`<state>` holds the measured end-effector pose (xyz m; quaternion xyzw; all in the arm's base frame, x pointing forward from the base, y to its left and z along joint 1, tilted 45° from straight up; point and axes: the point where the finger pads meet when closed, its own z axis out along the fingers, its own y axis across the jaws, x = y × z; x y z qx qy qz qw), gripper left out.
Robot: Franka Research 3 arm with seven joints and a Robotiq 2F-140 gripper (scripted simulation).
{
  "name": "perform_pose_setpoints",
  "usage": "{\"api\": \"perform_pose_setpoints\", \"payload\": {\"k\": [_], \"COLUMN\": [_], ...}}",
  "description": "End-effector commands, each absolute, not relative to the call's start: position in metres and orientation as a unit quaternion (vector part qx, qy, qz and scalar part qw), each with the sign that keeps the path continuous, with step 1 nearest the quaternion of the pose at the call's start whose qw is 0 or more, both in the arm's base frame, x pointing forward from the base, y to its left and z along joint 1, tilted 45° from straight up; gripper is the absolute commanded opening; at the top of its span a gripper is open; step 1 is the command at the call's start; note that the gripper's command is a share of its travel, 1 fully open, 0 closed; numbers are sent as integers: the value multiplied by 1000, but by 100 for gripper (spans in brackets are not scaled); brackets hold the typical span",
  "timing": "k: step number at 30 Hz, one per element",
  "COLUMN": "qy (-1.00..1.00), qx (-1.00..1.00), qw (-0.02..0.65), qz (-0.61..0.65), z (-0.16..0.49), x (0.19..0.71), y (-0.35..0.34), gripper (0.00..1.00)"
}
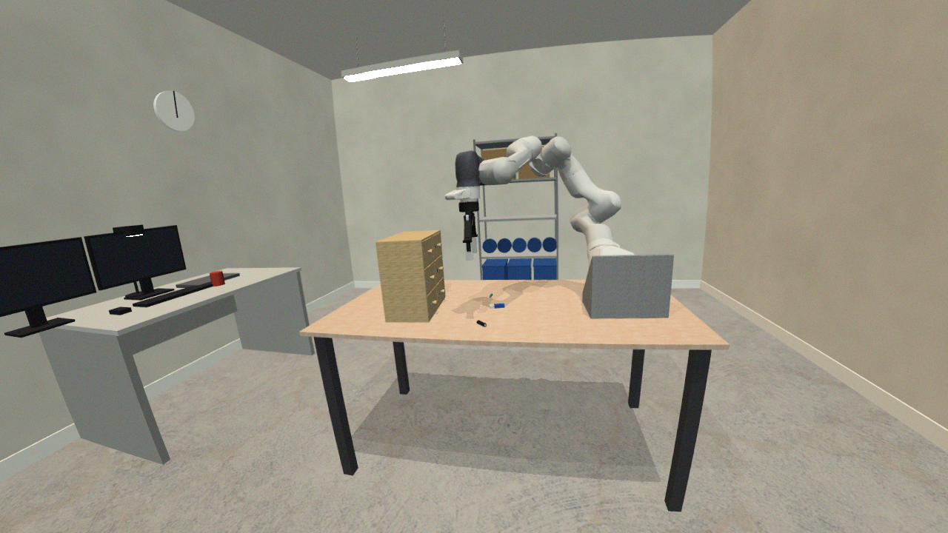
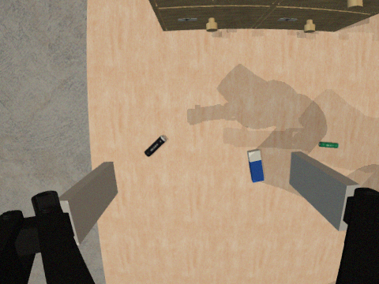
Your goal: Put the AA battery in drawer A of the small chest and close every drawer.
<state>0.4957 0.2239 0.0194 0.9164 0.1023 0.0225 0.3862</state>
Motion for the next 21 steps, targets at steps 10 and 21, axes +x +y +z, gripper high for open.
{"api": "perform_pose_setpoints", "payload": {"k": [10,21], "qy": [108,146], "qx": [916,905], "qw": [382,369], "qz": [61,153], "z": [15,3], "x": [503,522], "y": [221,213], "gripper": [100,100]}}
